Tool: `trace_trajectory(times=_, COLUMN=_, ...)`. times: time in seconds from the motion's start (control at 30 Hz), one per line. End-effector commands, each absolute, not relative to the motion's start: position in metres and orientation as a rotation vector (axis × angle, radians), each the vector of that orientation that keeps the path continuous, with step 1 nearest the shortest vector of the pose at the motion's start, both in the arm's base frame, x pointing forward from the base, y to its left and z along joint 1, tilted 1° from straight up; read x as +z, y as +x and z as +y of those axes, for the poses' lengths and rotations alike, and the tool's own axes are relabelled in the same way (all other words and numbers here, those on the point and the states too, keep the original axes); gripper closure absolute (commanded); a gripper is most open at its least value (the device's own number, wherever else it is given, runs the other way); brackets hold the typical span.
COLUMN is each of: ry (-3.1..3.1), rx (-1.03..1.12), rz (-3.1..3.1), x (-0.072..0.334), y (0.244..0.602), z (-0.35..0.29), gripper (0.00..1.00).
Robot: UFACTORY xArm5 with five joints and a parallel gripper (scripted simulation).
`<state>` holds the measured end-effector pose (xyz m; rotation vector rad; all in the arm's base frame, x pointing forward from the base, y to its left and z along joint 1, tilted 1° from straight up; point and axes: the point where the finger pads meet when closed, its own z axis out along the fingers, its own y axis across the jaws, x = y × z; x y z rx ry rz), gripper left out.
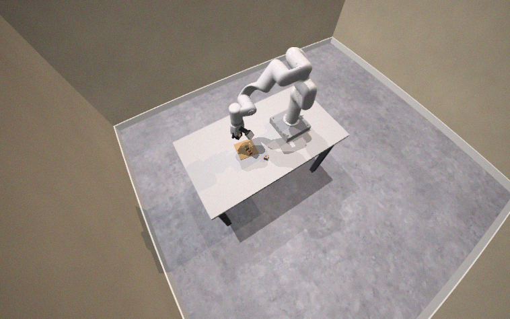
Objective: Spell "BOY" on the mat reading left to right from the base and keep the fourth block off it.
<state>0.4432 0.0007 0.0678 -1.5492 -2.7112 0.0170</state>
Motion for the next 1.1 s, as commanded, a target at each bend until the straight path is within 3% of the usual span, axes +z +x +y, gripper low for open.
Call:
trace_trajectory(times=0.0, ry=-1.738, rx=0.013, rz=-2.602, x=0.069, y=0.437, z=0.002, gripper=0.73)
trace_trajectory(times=1.07, ry=-2.069, rx=0.016, rz=-2.349, x=0.067, y=0.422, z=0.004, gripper=0.73)
